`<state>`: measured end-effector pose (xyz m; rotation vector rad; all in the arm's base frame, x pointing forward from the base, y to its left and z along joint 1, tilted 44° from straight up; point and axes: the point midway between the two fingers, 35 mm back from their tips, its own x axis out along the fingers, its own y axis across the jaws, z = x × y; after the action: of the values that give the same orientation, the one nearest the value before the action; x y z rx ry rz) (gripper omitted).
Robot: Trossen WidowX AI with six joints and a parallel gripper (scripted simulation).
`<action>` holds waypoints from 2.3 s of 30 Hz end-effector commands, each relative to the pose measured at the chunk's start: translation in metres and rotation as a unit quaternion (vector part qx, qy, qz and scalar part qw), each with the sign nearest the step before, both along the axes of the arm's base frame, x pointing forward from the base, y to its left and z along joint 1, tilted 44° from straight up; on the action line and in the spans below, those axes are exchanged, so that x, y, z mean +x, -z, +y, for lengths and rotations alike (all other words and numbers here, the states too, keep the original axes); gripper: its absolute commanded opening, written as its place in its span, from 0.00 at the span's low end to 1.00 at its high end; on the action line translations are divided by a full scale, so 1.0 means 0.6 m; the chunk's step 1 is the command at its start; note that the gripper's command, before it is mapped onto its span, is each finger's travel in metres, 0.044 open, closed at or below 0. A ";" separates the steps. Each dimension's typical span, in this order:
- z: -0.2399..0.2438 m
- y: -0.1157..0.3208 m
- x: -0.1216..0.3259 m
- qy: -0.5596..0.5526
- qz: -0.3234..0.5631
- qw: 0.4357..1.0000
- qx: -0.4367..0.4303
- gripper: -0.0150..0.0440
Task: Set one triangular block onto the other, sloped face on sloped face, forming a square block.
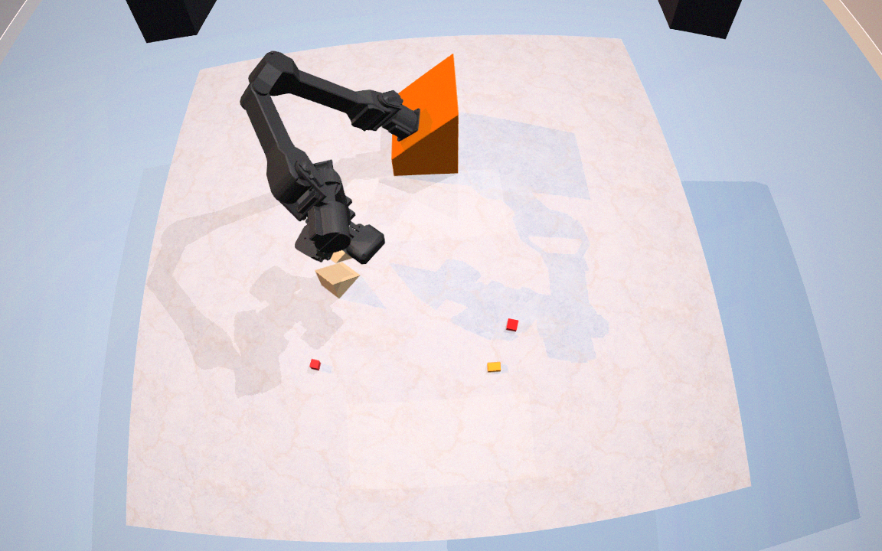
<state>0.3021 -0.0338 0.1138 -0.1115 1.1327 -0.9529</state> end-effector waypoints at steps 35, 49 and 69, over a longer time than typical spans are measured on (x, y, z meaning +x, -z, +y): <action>-0.053 0.036 0.023 -0.004 0.001 1.000 -0.005 0.25; -0.065 0.044 0.029 -0.004 0.000 1.000 -0.005 0.25; -0.076 0.049 0.033 -0.003 0.000 1.000 -0.006 0.25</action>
<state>0.3218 -0.0790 0.0847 -0.1207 1.1269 -0.9533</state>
